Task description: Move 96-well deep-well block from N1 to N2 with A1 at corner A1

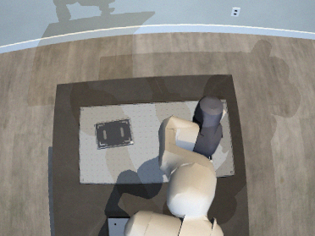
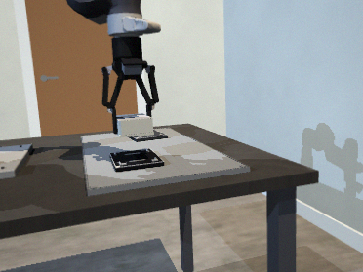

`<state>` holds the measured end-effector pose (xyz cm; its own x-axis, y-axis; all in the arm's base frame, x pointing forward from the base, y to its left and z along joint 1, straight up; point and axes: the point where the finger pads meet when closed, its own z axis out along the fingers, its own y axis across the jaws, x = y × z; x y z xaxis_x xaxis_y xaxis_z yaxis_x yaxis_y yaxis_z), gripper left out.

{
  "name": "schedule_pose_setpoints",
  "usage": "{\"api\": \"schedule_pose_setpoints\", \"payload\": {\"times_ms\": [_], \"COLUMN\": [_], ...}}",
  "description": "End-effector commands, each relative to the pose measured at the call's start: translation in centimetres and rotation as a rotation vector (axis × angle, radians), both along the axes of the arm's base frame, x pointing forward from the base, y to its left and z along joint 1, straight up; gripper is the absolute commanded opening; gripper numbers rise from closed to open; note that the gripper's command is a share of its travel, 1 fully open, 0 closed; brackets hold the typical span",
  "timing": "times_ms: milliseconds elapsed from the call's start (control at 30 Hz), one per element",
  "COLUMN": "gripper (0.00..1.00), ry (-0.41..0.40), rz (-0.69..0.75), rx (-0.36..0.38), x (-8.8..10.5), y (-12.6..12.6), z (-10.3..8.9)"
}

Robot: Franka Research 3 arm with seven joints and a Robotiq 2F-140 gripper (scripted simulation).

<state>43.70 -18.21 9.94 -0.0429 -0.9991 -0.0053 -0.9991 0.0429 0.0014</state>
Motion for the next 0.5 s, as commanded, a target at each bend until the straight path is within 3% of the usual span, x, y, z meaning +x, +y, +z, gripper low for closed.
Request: {"api": "schedule_pose_setpoints", "payload": {"times_ms": [0,133,467], "gripper": [0.60,0.60,0.60], "ry": [0.000,0.000,0.000], "rz": [-0.002,0.121,0.121], "rx": [-0.002,-0.002,-0.002], "x": [0.0,0.4,1.3], "y": [-0.1,1.2,3.7], "z": [0.1,0.1,0.1]}}
